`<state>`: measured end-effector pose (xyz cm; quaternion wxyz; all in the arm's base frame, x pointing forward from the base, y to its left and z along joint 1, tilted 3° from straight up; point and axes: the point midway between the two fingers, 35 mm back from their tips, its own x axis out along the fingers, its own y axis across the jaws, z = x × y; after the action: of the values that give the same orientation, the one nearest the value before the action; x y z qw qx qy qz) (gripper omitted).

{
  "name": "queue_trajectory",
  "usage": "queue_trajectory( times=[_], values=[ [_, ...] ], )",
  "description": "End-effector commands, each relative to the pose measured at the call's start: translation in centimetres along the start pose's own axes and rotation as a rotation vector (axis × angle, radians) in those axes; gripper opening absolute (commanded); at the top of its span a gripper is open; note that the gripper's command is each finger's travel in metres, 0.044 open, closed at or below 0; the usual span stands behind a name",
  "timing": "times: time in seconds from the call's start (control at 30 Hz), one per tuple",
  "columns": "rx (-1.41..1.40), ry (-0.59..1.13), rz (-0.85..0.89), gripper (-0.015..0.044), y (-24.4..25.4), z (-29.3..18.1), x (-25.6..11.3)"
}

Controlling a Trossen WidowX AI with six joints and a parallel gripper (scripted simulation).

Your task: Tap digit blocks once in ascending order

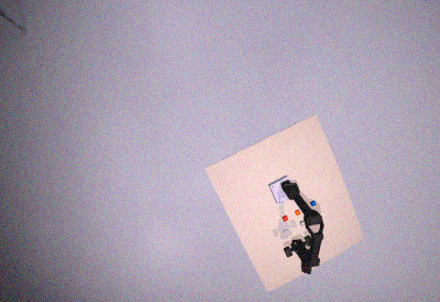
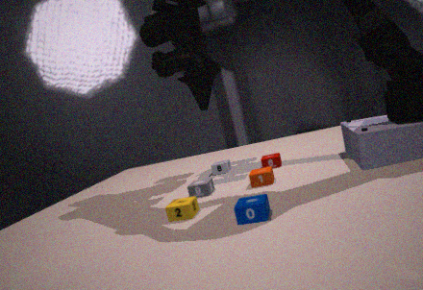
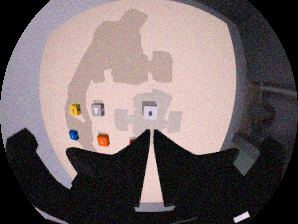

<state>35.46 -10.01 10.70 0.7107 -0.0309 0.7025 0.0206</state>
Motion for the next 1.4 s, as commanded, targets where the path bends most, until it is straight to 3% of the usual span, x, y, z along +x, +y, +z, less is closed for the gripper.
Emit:
queue_trajectory(
  times=[0.0, 0.33, 0.53, 0.73, 1.37],
  values=[
    [-0.003, 0.024, 0.006, 0.002, 0.4, -0.2, -0.1],
    [-0.003, 0.024, 0.018, 0.002, 13.9, -0.1, -0.2],
    [-0.003, 0.024, 0.018, 0.002, 14.0, 0.0, 0.0],
    [-0.003, 0.024, 0.018, 0.002, 14.1, -0.2, 7.6],
    [-0.003, 0.024, 0.018, 0.002, 14.1, -0.3, 9.8]
  ],
)
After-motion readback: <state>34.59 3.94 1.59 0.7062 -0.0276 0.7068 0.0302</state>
